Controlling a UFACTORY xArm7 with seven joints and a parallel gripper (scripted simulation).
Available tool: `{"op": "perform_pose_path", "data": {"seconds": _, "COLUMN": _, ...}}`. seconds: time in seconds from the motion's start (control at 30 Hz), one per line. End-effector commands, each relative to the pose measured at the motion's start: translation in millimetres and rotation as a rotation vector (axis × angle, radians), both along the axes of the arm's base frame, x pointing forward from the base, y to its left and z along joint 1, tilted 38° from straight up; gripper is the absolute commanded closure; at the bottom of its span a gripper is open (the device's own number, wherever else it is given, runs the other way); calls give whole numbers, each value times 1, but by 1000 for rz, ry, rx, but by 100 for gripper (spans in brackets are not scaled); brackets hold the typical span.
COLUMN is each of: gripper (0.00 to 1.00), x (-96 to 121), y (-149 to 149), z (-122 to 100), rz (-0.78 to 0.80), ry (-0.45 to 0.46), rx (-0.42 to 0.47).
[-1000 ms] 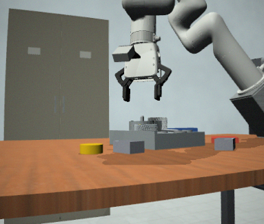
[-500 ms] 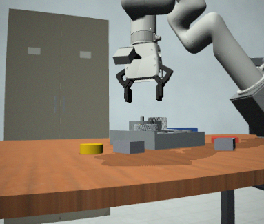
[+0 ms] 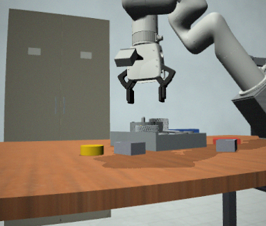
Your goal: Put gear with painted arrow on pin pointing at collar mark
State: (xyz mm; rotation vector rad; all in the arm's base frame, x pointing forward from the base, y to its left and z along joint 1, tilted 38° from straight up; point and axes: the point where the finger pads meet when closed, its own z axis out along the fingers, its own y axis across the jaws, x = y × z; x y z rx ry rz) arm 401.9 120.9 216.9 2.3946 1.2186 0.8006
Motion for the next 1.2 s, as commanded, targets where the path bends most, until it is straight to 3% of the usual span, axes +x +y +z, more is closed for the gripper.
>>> {"op": "perform_pose_path", "data": {"seconds": 0.0, "gripper": 0, "x": 0, "y": 2, "z": 0, "rz": -4, "ry": 5, "rx": -4}}
{"op": "perform_pose_path", "data": {"seconds": 0.97, "gripper": 0, "x": -1, "y": 2, "z": -1, "rz": -23, "ry": 9, "rx": 5}}
{"op": "perform_pose_path", "data": {"seconds": 1.07, "gripper": 0, "x": -1, "y": 2, "z": -1, "rz": -103, "ry": 4, "rx": 67}}
{"op": "perform_pose_path", "data": {"seconds": 1.17, "gripper": 0, "x": -1, "y": 2, "z": -1, "rz": -257, "ry": -5, "rx": 188}}
